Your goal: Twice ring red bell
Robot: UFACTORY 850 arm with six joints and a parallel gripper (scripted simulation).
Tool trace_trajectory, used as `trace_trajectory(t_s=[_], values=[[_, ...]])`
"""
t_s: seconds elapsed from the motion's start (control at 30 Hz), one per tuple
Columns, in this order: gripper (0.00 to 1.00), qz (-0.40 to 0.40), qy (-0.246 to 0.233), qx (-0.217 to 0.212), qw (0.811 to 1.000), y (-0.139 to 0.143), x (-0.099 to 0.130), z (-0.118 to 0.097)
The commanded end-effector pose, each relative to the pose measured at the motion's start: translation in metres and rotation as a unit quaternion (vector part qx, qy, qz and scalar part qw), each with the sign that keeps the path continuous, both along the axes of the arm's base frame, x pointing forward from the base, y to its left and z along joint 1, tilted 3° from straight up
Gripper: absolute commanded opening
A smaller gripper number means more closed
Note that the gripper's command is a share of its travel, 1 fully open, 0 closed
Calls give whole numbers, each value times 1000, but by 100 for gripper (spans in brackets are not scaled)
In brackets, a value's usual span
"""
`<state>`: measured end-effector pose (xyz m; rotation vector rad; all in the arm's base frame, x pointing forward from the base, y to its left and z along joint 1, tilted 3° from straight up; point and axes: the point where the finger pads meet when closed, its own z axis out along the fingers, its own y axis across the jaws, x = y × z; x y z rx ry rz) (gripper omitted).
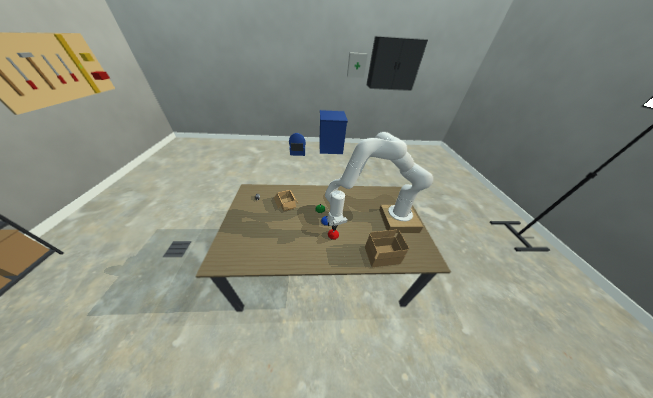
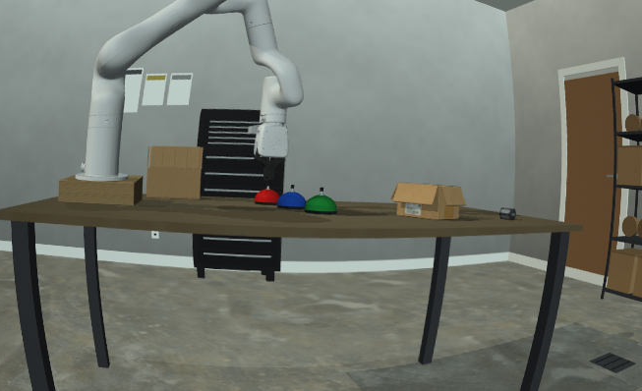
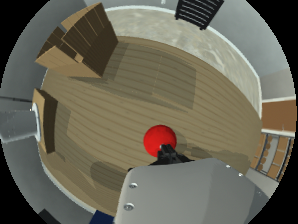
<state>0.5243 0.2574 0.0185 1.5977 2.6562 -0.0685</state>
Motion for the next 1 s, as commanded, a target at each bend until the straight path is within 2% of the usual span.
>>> trace_trajectory(t_s=[0.0, 0.97], values=[[0, 0, -1, 0, 1000, 0, 1, 1], [0, 0, -1, 0, 1000, 0, 1, -9]])
